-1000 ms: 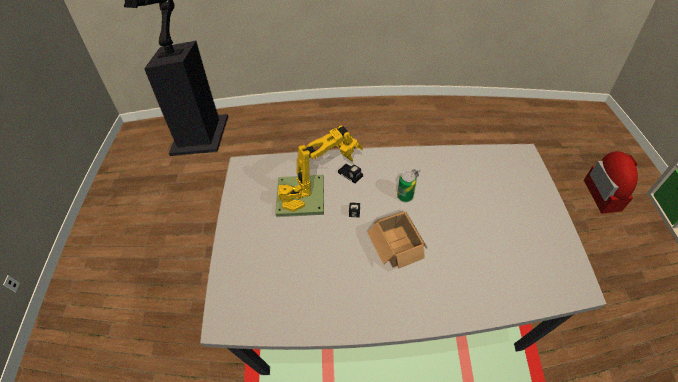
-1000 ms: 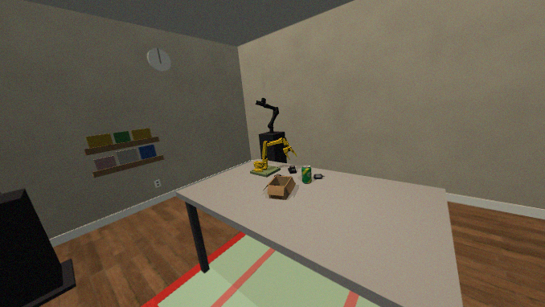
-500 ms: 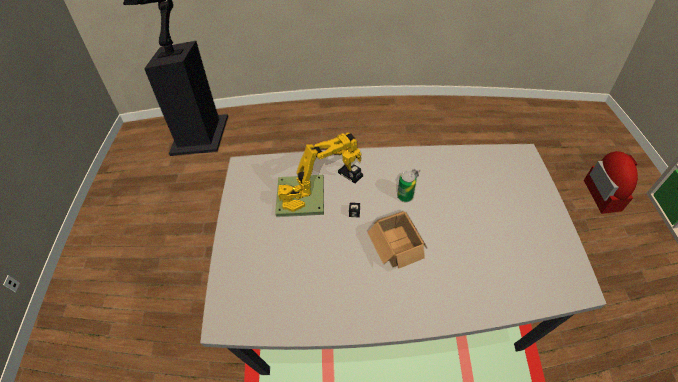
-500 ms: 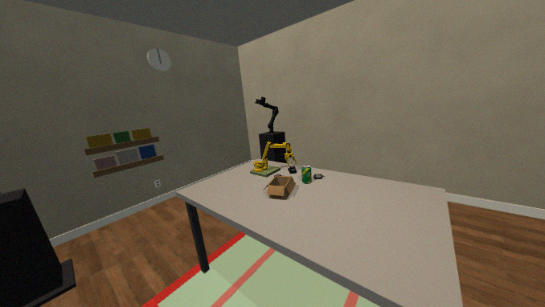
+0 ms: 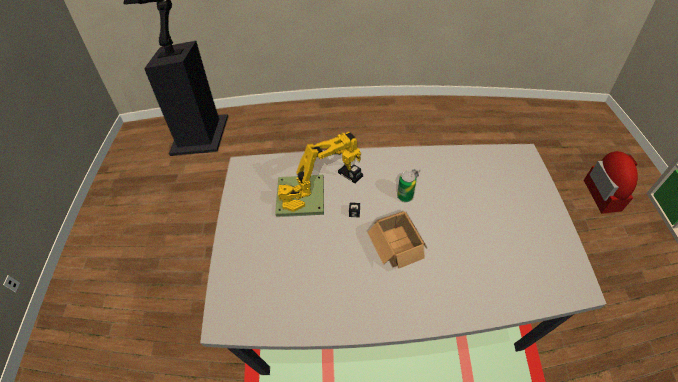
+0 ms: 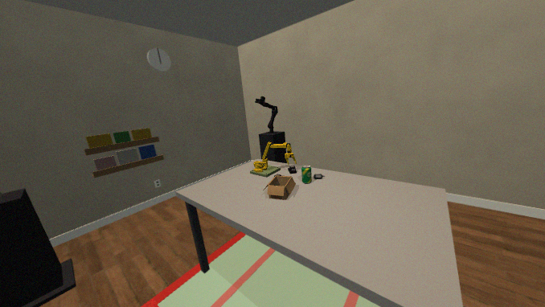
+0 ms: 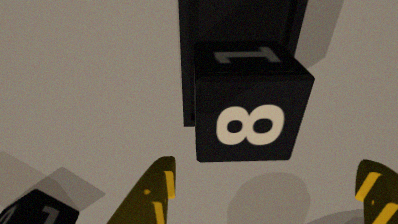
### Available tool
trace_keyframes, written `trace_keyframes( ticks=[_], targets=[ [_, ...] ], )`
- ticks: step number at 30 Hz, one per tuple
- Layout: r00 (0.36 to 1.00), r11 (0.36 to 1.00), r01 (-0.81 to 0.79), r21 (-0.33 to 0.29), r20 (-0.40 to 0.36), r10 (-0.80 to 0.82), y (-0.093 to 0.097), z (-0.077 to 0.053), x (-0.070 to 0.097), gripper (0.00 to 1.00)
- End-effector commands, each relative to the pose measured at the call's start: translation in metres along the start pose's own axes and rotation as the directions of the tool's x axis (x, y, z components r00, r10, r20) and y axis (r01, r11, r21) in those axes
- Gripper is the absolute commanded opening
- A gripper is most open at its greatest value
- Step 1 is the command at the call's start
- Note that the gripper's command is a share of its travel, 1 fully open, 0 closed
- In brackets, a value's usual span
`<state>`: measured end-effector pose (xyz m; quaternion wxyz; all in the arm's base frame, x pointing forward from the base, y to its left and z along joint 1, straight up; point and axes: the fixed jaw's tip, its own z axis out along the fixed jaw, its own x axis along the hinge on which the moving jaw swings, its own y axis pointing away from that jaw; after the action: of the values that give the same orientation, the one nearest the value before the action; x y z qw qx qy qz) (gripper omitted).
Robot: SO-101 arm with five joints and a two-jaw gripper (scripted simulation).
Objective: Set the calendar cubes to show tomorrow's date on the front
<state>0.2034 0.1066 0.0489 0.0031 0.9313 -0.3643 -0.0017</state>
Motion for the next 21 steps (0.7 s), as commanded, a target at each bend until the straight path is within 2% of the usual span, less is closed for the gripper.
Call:
trace_keyframes(
  ticks=[1,10,21],
  targets=[
    [1.000,1.000,0.018,-0.016,0.007,-0.018,0.000,0.002,-0.002,0.35],
    [1.000,1.000,0.018,-0.016,0.007,-0.018,0.000,0.005,-0.002,0.35],
    [1.000,1.000,0.018,-0.016,0.007,-0.018,-0.001,0.015,-0.002,0.35]
  ],
)
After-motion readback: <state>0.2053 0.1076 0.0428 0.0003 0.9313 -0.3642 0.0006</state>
